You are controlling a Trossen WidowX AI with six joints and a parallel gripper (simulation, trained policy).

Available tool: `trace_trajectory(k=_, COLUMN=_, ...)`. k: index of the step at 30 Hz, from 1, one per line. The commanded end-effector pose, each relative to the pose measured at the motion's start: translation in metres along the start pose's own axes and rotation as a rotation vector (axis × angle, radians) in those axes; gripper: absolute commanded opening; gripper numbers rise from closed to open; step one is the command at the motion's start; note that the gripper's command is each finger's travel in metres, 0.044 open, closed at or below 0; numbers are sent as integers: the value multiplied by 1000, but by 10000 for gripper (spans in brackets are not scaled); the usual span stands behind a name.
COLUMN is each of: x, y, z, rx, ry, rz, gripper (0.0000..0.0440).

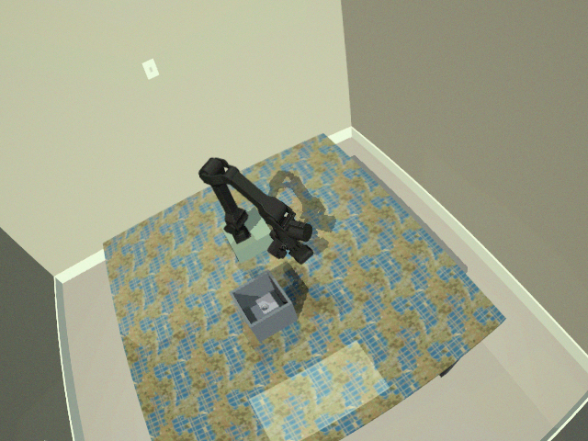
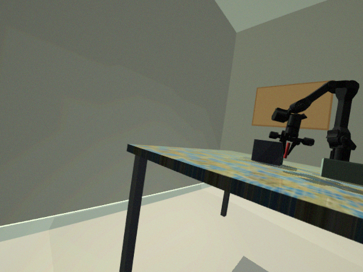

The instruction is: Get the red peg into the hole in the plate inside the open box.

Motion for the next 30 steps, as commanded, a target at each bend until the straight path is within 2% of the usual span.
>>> trace_trajectory(k=1, x=-1, y=-15, z=10, rx=48, ry=-3, rz=16, gripper=0)
trace_trajectory(k=15, x=14, y=-70, z=40, rx=185, ry=-35, rz=-12, gripper=0)
trace_trajectory(k=30, x=58, y=-109, z=54, rx=212, ry=-32, rz=-101, gripper=0)
Point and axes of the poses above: the point midway between the two fingers, 35 mm back from their tips, its own y axis out along the fingers, its own z axis across the jaws, x = y × z, the point moved 5 cm from there along -y, back along the fingers, and after that the axes turned 5 degrees about -y, right-handed, at the moved point
